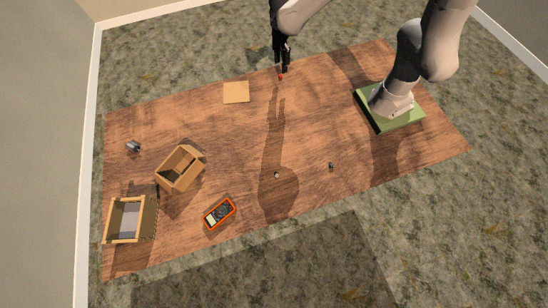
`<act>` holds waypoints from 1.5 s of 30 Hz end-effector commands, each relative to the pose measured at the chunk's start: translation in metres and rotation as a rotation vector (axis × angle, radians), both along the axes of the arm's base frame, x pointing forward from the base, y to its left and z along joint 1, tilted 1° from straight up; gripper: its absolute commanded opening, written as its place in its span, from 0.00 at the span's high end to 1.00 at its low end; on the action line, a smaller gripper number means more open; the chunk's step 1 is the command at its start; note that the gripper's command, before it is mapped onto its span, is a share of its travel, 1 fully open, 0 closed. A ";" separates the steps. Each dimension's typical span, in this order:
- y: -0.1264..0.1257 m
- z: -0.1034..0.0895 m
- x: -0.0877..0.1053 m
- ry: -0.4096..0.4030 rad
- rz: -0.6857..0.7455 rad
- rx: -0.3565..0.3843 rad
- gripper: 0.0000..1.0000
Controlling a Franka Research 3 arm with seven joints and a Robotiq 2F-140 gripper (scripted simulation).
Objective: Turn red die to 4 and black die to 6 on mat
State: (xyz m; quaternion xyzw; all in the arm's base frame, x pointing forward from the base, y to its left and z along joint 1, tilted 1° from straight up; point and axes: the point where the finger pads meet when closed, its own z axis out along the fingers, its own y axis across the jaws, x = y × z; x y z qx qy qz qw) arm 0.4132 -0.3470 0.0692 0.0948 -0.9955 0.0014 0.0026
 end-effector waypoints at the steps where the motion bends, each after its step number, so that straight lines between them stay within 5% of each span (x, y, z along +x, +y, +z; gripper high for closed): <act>1: -0.002 0.000 0.002 -0.006 -0.038 -0.007 0.73; 45: -0.002 -0.009 0.002 -0.006 -0.038 -0.007 0.73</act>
